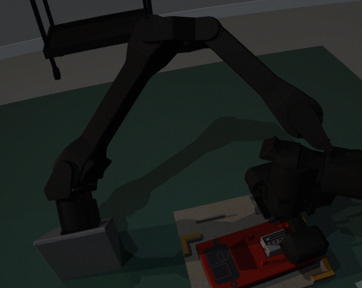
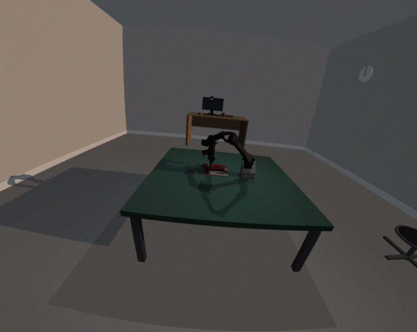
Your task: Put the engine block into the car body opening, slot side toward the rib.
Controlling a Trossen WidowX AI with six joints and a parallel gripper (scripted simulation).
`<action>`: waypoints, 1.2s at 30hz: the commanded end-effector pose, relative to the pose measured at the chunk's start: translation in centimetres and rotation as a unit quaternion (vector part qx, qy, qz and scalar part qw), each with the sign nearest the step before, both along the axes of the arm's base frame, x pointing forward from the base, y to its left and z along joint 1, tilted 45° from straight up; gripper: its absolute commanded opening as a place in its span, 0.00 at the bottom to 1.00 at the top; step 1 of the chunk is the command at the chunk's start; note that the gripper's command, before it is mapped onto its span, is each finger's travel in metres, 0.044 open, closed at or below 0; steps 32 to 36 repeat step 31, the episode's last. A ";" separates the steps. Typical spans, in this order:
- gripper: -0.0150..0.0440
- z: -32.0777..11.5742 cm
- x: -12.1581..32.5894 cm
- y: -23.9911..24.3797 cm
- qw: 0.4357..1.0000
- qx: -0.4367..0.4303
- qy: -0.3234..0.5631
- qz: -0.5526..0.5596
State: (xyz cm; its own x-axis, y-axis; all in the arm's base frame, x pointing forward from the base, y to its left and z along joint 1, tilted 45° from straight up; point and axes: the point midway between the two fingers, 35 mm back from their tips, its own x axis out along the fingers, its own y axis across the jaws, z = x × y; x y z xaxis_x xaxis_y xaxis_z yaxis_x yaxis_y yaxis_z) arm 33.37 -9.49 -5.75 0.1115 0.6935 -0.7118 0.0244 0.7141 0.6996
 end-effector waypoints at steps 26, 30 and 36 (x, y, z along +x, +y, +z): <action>0.25 0.1 0.1 -0.2 1.000 -0.003 -0.003 0.002; 0.25 0.1 0.1 -0.2 1.000 -0.003 -0.003 0.002; 0.25 0.1 0.1 -0.2 1.000 -0.003 -0.003 0.002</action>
